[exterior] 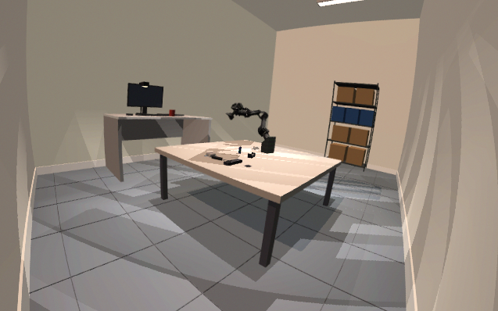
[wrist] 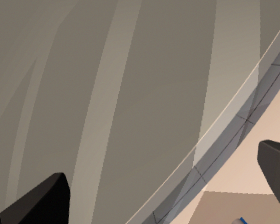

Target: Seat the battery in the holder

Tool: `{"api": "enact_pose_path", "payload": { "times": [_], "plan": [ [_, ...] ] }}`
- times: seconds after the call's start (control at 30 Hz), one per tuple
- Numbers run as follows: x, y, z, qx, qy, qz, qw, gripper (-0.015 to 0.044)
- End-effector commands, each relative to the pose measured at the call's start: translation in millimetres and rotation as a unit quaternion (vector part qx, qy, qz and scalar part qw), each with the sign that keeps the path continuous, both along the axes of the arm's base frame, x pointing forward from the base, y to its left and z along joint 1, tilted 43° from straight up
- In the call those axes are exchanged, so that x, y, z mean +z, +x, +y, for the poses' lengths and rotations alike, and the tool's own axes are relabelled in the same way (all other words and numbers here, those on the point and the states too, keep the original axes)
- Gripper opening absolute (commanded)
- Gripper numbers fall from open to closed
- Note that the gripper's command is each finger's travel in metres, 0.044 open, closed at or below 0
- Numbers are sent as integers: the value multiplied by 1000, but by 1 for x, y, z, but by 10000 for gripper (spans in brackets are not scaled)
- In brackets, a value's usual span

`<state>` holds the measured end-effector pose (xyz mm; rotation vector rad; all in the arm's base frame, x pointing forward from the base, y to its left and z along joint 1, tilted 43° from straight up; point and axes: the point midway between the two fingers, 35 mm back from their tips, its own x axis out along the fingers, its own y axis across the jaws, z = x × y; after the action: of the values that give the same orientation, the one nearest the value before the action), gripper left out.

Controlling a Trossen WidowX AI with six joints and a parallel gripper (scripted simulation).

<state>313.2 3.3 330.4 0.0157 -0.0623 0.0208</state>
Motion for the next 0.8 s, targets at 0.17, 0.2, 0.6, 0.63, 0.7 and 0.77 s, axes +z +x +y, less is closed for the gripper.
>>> {"api": "enact_pose_path", "payload": {
  "times": [0.17,0.2,0.6,0.63,0.7,0.77],
  "plan": [
    [-64,39,-6,-63,117,164,977,242],
    [-79,44,-7,-82,138,198,967,216],
    [-230,45,-21,-399,215,445,772,0],
    [-238,42,-22,-427,207,452,755,0],
    [-253,36,-25,-481,185,458,724,0],
    [-265,30,-27,-530,156,456,697,0]
  ]
}}
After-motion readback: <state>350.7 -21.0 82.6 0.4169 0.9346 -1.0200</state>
